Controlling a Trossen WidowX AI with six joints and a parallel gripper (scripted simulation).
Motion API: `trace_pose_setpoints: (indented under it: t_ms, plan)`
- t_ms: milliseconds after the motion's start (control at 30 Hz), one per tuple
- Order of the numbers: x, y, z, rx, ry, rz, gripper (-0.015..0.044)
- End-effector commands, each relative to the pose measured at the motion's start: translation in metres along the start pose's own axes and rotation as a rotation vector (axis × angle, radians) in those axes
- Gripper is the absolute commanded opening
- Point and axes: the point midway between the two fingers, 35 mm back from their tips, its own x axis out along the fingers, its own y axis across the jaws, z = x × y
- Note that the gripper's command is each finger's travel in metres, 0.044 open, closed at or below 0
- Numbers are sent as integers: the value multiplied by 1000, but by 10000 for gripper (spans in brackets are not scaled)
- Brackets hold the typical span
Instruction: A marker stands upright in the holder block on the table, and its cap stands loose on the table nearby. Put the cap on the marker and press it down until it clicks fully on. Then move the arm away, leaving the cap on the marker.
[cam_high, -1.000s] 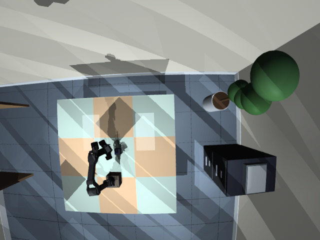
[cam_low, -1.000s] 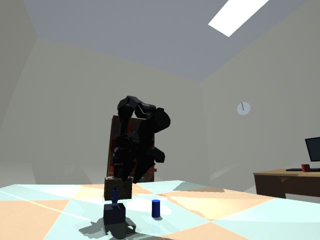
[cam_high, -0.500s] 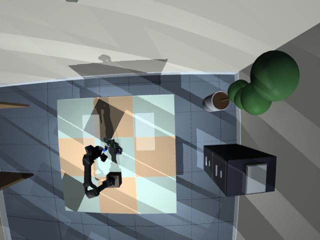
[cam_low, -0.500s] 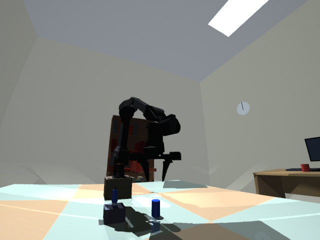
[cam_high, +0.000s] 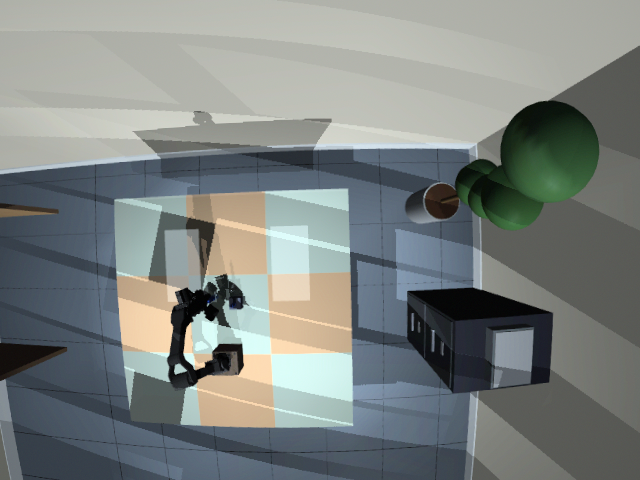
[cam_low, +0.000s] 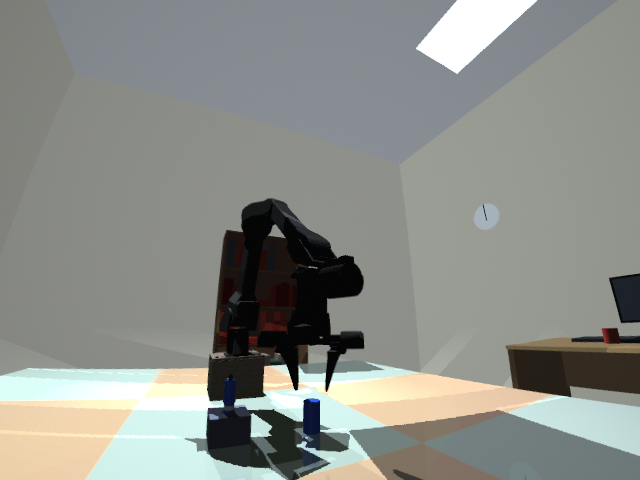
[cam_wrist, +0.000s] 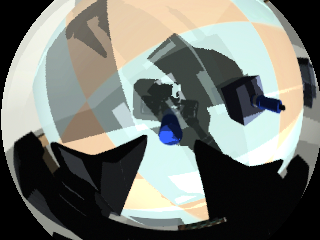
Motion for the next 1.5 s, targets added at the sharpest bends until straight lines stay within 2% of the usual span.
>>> trace_pose_setpoints:
  t_ms: [0,1033,1167,1467]
  plan:
    - [7,0,-1,-5,4,0,249]
    - [54,0,-2,-5,4,-1,249]
    - [54,0,-2,-5,4,-1,144]
    - [54,0,-2,-5,4,-1,84]
